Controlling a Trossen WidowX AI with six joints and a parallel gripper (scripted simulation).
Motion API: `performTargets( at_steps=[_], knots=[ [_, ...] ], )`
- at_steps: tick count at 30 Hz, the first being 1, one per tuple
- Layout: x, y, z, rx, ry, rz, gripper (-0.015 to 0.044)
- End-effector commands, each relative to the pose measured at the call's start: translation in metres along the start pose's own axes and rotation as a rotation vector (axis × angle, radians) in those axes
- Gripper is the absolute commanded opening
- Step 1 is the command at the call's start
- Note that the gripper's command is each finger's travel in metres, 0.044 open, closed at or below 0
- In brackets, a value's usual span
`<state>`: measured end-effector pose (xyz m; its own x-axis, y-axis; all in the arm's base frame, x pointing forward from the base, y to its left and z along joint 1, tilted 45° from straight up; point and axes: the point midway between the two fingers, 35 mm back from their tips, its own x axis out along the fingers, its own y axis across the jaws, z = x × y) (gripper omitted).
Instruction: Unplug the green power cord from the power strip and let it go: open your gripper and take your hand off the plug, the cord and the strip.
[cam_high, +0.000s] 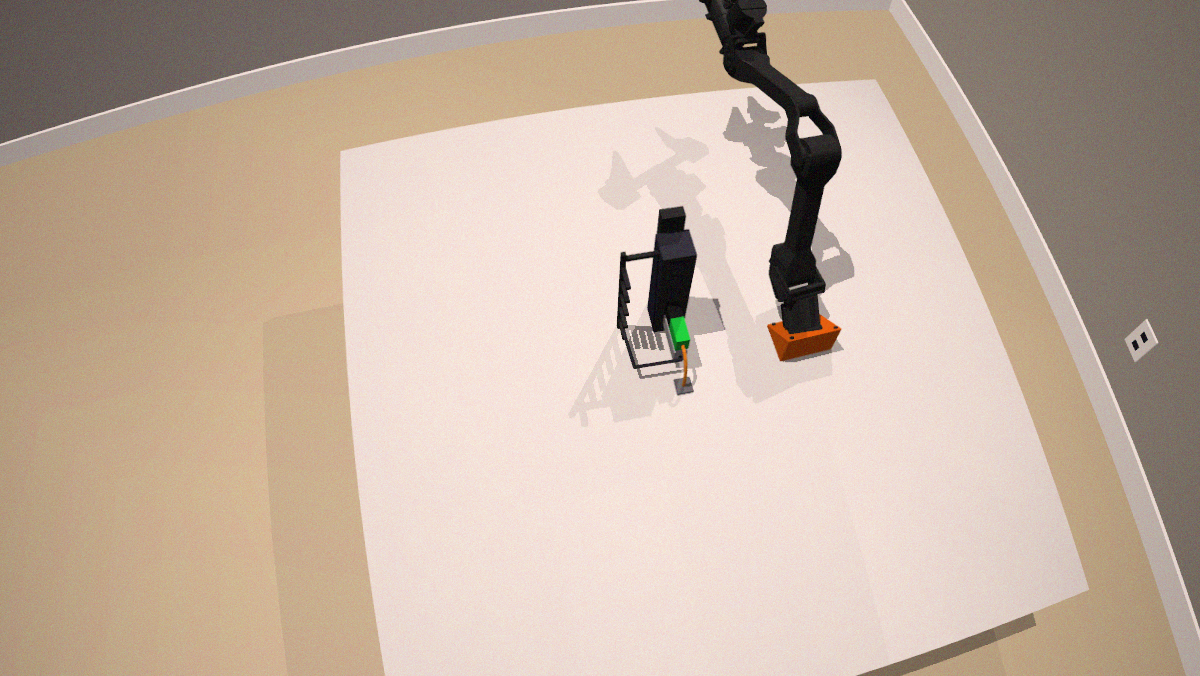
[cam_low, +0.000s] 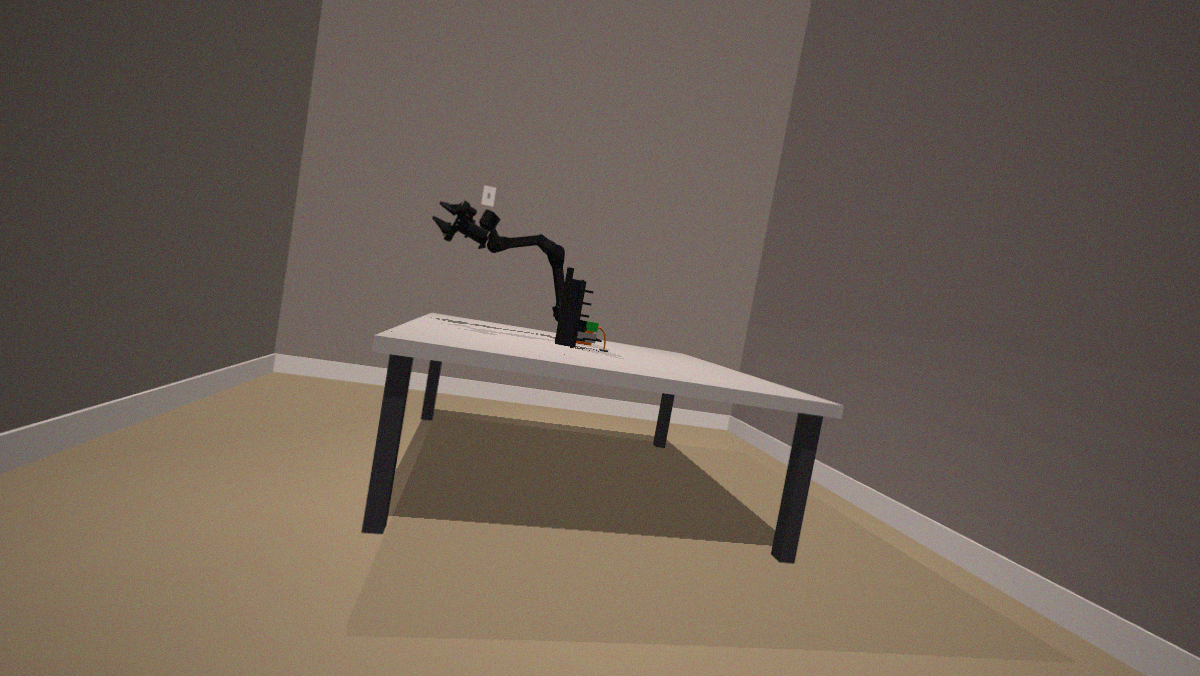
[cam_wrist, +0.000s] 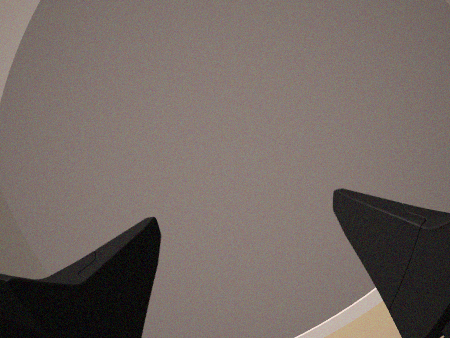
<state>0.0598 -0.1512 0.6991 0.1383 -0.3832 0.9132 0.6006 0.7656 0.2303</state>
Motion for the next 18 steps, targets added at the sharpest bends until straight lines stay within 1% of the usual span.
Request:
performTargets(
  at_steps=[1, 5, 9, 18],
  knots=[
    [0.0, 0.0, -0.001, 0.002, 0.002, -0.001, 0.0374],
    [0.001, -0.002, -0.021, 0.038, 0.06, -0.014, 0.0269],
    [-0.002, 0.001, -0.062, 0.103, 0.178, -0.031, 0.0164],
    [-0.024, 0.034, -0.156, 0.226, 0.468, -0.021, 0.016]
  ],
)
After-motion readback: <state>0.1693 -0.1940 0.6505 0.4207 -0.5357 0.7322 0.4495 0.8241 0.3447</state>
